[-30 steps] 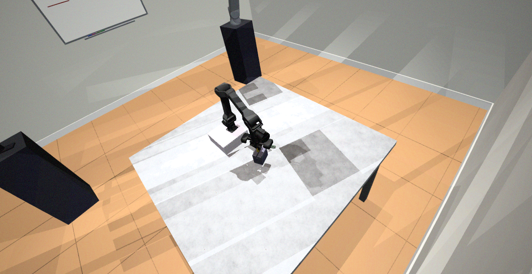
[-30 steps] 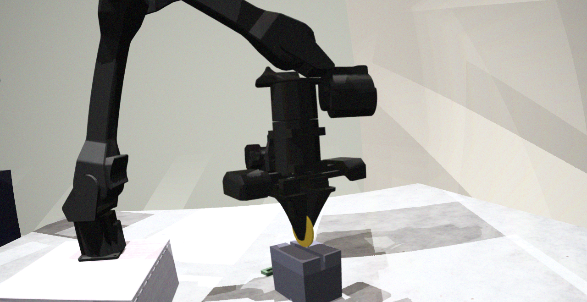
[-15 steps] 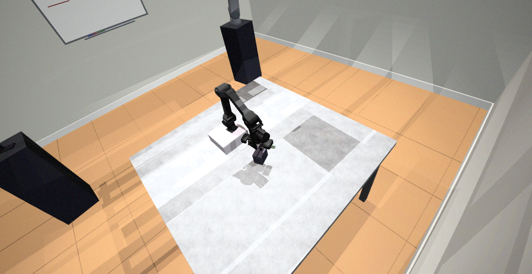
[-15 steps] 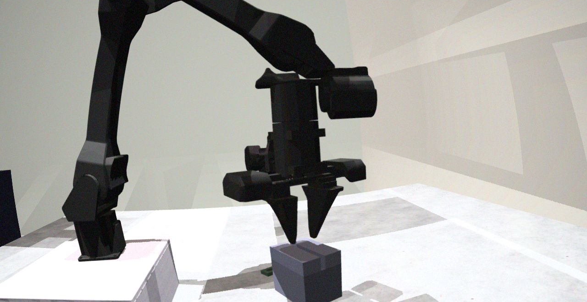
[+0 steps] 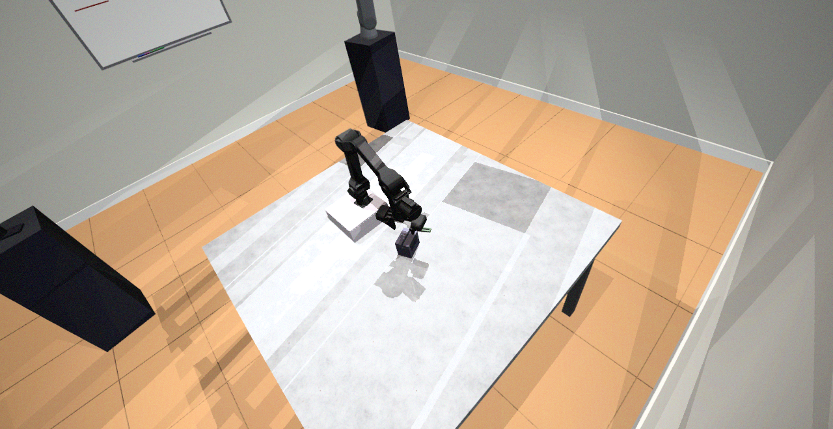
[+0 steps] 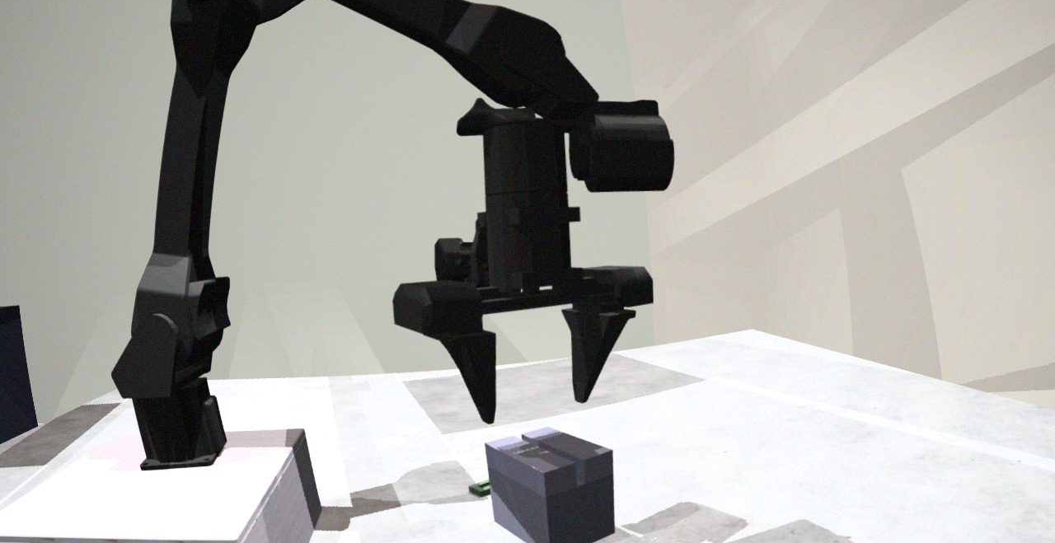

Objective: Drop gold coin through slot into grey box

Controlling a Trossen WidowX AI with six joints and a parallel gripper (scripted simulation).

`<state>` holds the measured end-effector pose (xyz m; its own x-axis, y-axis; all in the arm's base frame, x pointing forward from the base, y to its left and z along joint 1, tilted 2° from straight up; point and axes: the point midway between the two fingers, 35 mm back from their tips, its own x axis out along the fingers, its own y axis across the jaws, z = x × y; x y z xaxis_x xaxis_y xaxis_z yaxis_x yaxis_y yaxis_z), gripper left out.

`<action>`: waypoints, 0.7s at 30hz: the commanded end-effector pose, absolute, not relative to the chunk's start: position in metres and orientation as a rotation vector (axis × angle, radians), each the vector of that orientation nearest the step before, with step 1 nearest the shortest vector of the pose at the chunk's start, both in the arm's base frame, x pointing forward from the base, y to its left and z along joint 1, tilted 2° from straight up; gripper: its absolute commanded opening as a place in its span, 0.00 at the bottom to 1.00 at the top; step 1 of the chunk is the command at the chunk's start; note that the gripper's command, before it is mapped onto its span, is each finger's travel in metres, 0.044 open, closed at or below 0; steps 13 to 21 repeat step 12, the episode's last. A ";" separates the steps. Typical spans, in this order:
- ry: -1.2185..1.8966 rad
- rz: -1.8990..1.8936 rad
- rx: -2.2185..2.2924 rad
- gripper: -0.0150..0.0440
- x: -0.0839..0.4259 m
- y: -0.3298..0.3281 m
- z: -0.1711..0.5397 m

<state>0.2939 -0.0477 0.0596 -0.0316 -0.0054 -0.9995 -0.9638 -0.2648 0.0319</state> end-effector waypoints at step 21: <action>1.091 1.422 -1.394 1.00 0.293 -0.047 0.104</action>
